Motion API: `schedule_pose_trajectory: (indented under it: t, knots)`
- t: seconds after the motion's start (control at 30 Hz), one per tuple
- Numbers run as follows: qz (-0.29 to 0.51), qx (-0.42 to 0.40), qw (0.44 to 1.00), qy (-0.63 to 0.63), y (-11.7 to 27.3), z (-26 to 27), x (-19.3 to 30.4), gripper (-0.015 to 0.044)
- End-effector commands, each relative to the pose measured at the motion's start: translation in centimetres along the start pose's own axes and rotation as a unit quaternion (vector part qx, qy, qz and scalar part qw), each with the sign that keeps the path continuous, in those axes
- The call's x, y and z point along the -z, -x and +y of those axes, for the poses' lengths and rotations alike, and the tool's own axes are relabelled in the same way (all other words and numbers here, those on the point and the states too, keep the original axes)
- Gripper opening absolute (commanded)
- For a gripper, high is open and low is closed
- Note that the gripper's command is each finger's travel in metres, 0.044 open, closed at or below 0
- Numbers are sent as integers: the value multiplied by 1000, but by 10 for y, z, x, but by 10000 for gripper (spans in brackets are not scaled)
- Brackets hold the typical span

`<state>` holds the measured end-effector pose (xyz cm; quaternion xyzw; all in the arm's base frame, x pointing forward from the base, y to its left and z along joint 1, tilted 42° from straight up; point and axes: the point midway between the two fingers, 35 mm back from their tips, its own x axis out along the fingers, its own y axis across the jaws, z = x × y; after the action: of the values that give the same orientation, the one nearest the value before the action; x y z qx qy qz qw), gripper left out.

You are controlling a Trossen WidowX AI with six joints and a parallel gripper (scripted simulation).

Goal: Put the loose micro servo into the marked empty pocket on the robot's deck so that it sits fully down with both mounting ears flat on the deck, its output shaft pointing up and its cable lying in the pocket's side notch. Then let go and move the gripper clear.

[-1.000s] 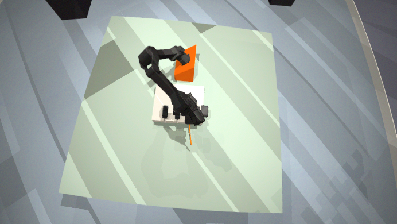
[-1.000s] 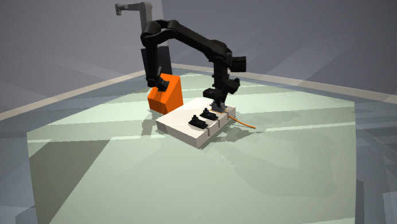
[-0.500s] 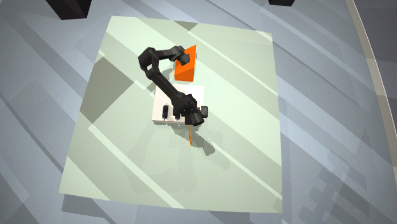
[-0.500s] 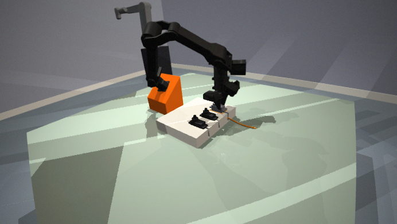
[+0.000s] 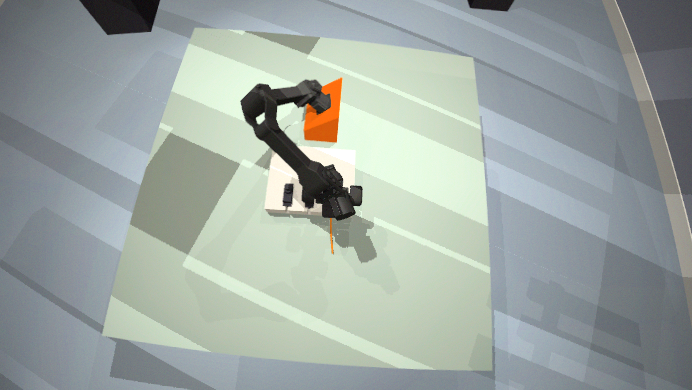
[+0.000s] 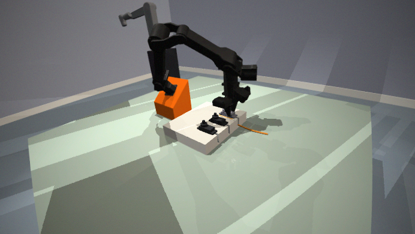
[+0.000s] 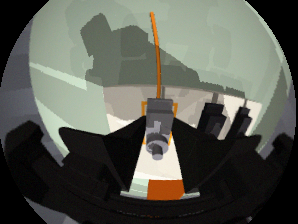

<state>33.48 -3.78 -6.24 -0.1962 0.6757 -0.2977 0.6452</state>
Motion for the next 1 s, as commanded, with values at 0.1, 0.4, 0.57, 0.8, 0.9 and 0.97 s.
schedule_pose_trajectory:
  t: [0.1, 0.4, 0.57, 0.8, 0.9, 0.97]
  knots:
    - [-1, 2, 1000, 1, 0, 0, 0, 187]
    - [-1, 1, 1000, 2, 35, -1, 5, 187]
    - [-1, 1, 1000, 2, 35, 1, 4, 187]
    - [-1, -3, 1000, 5, 61, 6, 41, 345]
    - [1, -3, 1000, 5, 88, 5, 86, 424]
    - [2, -1, 1000, 4, 98, 2, 108, 440]
